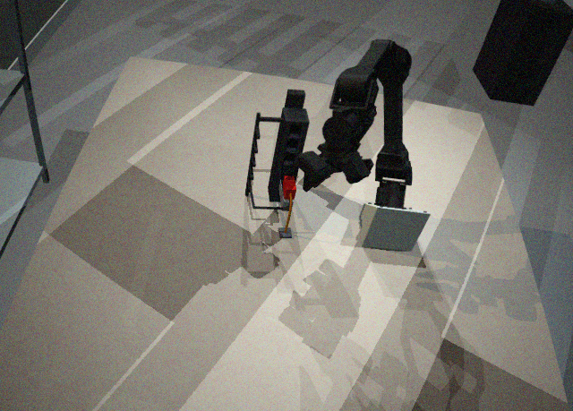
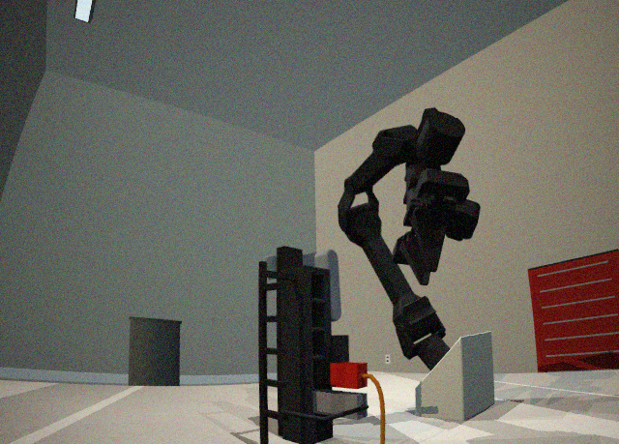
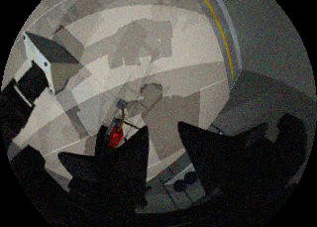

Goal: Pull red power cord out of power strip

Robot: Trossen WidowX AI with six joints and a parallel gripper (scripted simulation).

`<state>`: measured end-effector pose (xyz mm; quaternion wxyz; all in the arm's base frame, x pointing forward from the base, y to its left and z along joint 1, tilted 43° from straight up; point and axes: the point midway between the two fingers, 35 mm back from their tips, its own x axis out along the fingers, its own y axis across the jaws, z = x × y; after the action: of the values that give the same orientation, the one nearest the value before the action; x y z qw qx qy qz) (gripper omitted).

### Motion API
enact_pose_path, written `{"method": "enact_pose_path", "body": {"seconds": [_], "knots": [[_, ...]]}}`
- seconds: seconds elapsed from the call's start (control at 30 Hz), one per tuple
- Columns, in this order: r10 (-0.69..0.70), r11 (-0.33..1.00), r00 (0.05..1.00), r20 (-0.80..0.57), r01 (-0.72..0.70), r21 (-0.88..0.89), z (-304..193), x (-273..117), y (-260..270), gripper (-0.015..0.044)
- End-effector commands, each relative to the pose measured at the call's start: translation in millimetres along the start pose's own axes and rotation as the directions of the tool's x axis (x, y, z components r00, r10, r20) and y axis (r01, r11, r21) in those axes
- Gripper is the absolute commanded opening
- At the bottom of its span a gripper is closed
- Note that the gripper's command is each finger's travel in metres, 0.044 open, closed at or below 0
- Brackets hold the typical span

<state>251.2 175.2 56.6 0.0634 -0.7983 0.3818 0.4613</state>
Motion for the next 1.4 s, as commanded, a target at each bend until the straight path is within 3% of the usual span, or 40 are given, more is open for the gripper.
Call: {"method": "enact_pose_path", "body": {"seconds": [0.0,0.13,0.2,1.37], "knots": [[0.190,0.899,0.979,0.078,-0.205,0.388,-30,55,32,0.0160],[0.308,0.712,0.939,0.152,-0.333,0.618,-46,91,62,0.0160],[0.327,0.671,0.930,0.166,-0.353,0.652,-48,97,67,0.0160],[0.329,0.671,0.930,0.165,-0.353,0.652,-75,93,91,0.0160]]}}
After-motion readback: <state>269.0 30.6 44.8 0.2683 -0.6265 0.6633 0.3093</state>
